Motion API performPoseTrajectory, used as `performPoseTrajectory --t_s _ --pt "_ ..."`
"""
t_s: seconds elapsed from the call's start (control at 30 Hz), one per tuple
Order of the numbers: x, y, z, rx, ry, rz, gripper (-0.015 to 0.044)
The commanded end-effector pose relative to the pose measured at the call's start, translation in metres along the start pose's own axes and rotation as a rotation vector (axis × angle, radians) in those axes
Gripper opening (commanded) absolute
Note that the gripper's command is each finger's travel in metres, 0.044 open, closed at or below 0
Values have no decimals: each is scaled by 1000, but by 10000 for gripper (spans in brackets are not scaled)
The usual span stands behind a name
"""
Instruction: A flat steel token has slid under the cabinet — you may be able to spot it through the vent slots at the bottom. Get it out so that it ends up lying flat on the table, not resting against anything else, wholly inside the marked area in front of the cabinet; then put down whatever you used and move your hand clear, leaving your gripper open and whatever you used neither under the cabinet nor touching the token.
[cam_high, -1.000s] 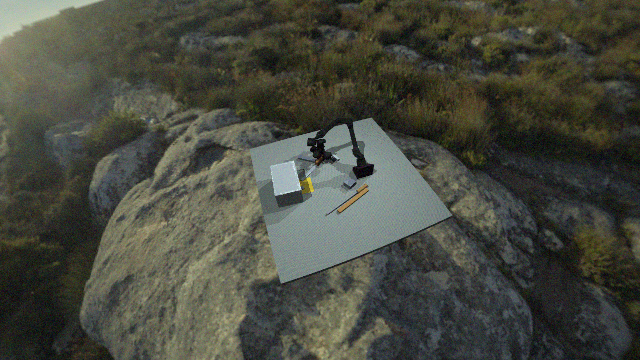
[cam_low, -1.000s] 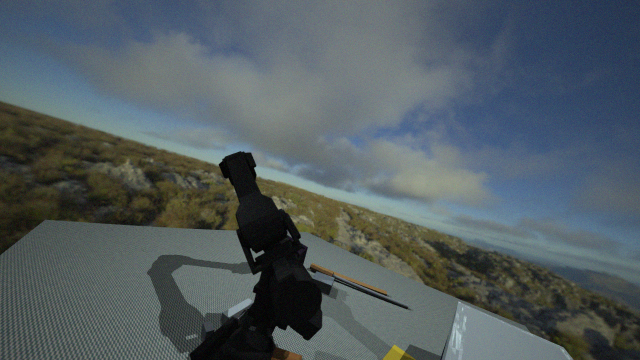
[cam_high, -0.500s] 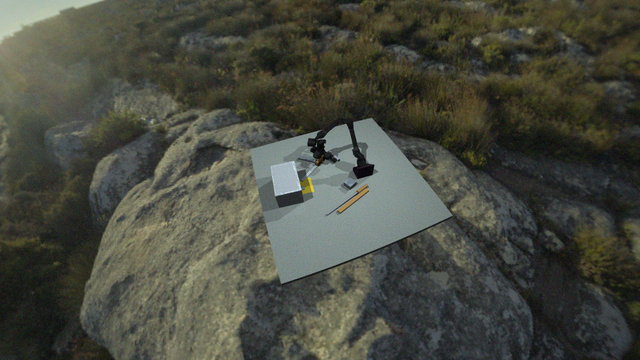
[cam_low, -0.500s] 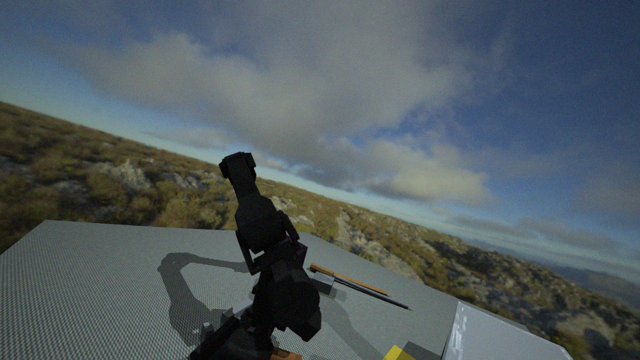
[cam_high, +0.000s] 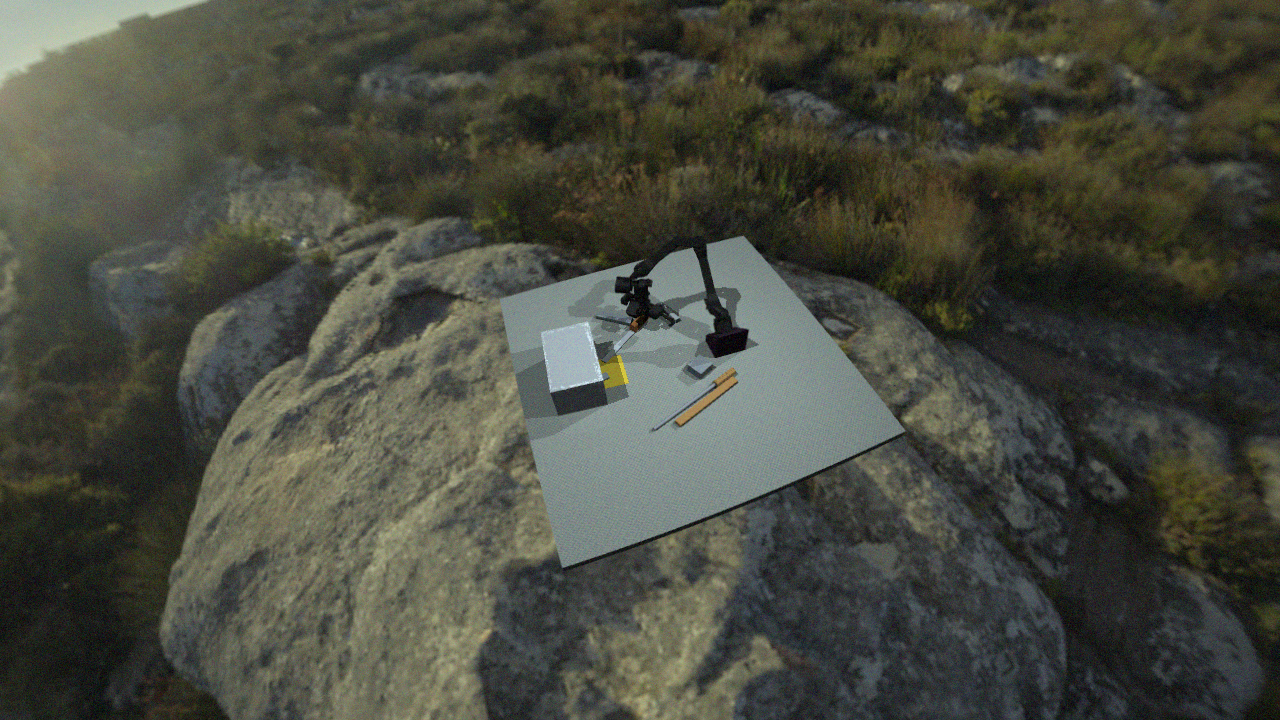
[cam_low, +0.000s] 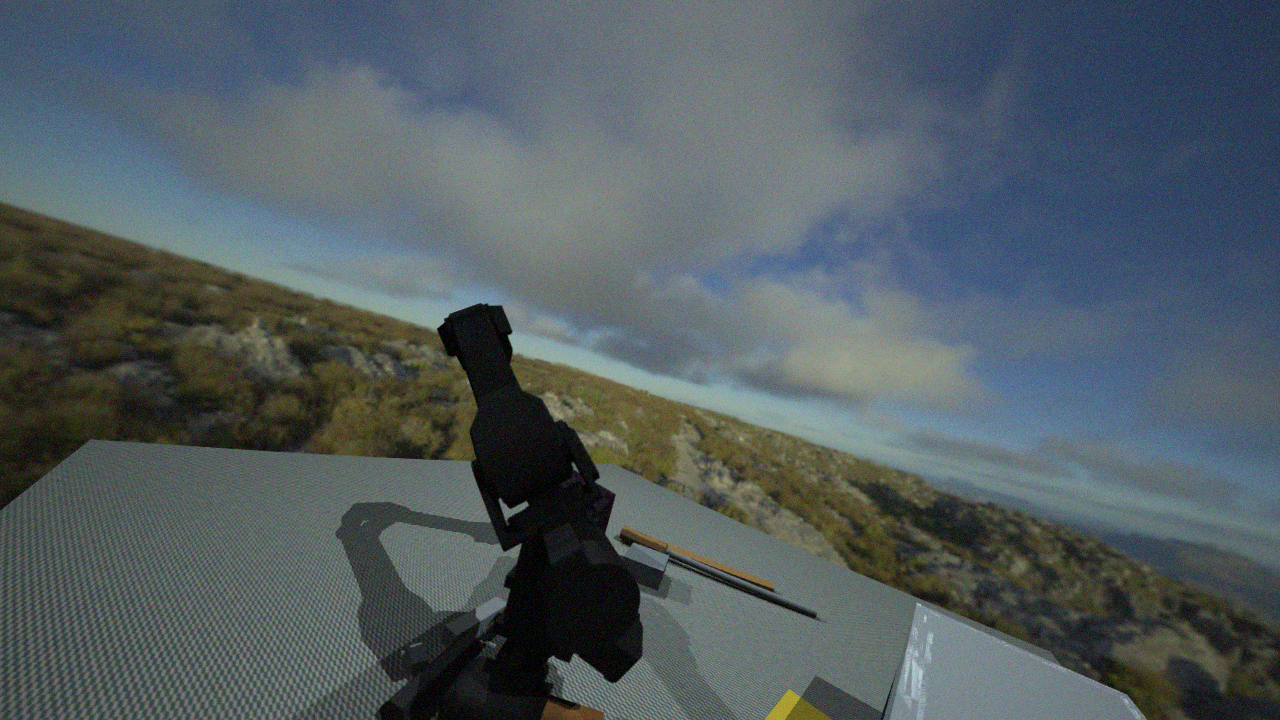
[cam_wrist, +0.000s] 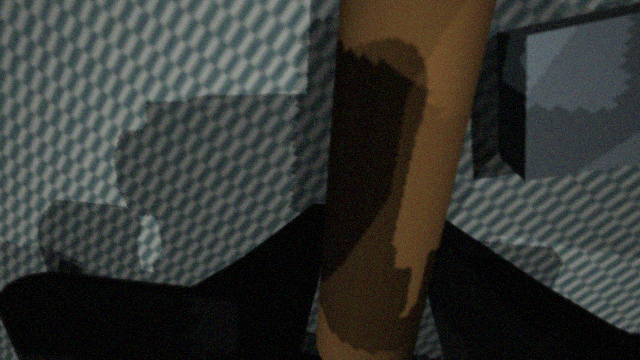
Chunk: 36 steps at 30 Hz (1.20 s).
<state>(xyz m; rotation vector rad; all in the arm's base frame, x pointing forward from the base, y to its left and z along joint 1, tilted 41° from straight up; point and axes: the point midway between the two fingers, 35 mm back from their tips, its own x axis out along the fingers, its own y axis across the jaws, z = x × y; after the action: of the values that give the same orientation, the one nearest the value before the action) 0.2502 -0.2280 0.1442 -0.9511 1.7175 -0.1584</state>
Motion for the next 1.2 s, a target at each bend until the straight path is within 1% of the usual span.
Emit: performPoseTrajectory --t_s 0.0,1.17 --pt "0 -1 0 4 0 -3 0" --pt "0 0 48 11 -2 4 0"
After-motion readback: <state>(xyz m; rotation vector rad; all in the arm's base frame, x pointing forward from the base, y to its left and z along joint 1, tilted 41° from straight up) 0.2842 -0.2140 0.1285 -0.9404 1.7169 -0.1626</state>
